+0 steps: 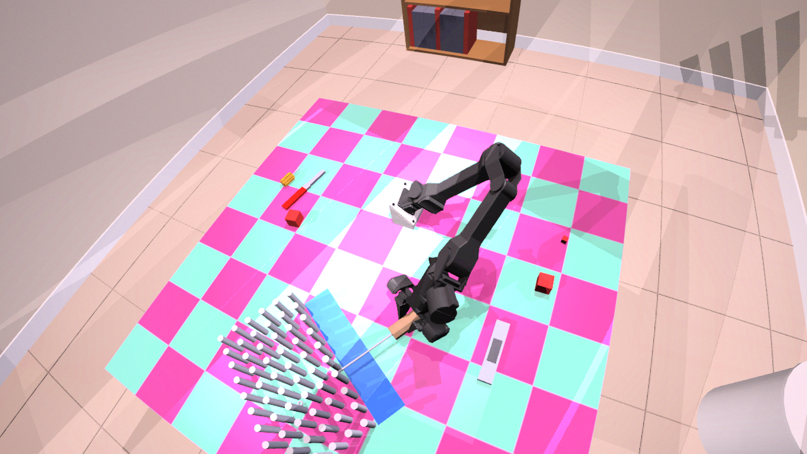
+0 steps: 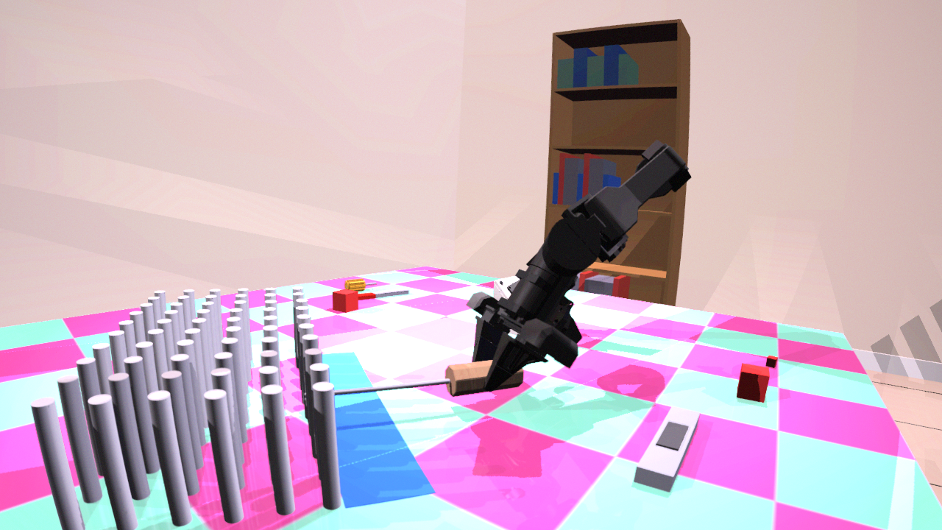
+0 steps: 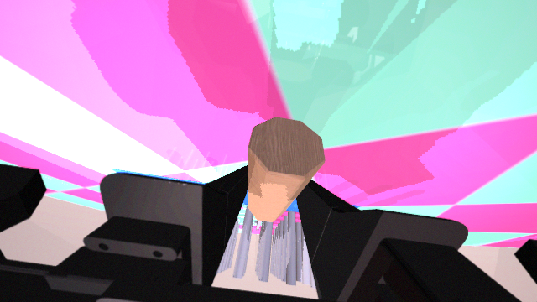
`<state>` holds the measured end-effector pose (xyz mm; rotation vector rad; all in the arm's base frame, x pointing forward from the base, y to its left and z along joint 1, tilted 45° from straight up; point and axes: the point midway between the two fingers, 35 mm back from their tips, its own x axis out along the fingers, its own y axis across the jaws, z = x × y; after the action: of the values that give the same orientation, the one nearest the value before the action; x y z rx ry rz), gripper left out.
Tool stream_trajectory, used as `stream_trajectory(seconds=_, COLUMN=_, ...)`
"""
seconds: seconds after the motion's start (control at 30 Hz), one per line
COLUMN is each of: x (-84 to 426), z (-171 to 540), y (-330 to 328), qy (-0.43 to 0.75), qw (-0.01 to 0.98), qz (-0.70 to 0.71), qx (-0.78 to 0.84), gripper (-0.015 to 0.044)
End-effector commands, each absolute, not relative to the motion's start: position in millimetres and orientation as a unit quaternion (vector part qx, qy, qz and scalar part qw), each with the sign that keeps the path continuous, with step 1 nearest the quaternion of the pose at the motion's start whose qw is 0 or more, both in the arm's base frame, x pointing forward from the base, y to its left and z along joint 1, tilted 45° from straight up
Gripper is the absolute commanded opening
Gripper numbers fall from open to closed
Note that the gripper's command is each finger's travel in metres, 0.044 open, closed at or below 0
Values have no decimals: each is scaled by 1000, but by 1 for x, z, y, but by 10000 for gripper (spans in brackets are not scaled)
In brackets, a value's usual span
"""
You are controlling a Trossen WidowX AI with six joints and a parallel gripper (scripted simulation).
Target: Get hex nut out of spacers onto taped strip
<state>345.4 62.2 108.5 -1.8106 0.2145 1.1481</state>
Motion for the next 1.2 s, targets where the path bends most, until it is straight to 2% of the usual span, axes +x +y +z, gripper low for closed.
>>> stream_trajectory(seconds=0.0, x=350, z=109, y=60, qy=85, qw=473, qz=466, qx=-743, gripper=0)
stream_trajectory(seconds=1.17, x=369, z=102, y=50, qy=85, qw=473, qz=466, qx=-743, gripper=0)
